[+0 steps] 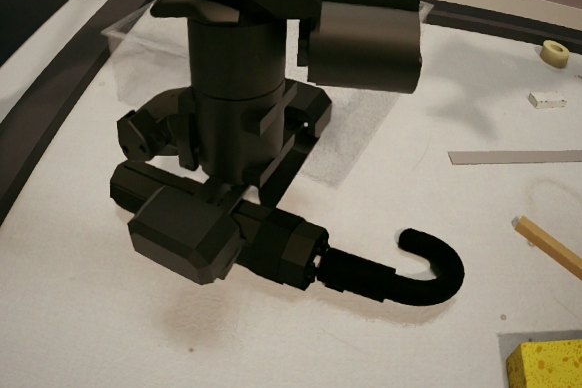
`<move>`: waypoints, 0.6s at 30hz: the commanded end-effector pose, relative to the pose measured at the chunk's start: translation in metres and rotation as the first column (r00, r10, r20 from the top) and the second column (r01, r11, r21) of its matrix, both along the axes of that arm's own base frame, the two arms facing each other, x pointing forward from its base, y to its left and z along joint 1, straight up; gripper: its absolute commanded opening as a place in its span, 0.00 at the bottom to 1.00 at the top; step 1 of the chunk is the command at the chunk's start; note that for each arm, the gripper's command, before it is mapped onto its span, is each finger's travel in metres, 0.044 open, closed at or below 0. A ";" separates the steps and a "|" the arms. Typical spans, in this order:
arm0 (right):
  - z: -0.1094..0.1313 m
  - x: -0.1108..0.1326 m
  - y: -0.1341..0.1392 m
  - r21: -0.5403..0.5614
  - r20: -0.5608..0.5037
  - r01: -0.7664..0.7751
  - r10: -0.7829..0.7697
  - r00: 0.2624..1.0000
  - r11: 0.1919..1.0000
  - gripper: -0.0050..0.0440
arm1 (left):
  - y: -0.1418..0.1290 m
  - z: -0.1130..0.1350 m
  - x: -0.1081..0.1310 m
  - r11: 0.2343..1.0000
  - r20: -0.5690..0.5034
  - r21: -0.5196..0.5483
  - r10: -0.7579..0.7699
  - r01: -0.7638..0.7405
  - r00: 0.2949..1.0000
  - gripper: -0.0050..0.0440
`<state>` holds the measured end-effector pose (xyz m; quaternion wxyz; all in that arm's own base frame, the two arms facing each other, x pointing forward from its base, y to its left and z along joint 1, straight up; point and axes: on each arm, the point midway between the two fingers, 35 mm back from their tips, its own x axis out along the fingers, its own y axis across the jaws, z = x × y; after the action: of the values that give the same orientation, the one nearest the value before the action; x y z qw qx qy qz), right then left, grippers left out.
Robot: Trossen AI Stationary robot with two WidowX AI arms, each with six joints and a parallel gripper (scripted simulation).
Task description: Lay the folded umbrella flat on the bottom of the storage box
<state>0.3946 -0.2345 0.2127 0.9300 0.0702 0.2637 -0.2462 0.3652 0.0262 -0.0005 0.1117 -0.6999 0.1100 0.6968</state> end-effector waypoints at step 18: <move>0.012 0.000 -0.001 -0.015 0.022 0.000 0.000 1.000 1.000 0.92 | 0.000 -0.005 0.004 1.000 0.020 0.000 0.001 -0.001 1.000 0.73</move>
<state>0.3946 -0.2345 0.2127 0.9300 0.0702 0.2637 -0.2462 0.3653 0.0262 -0.0113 0.1116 -0.6994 0.1101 0.6973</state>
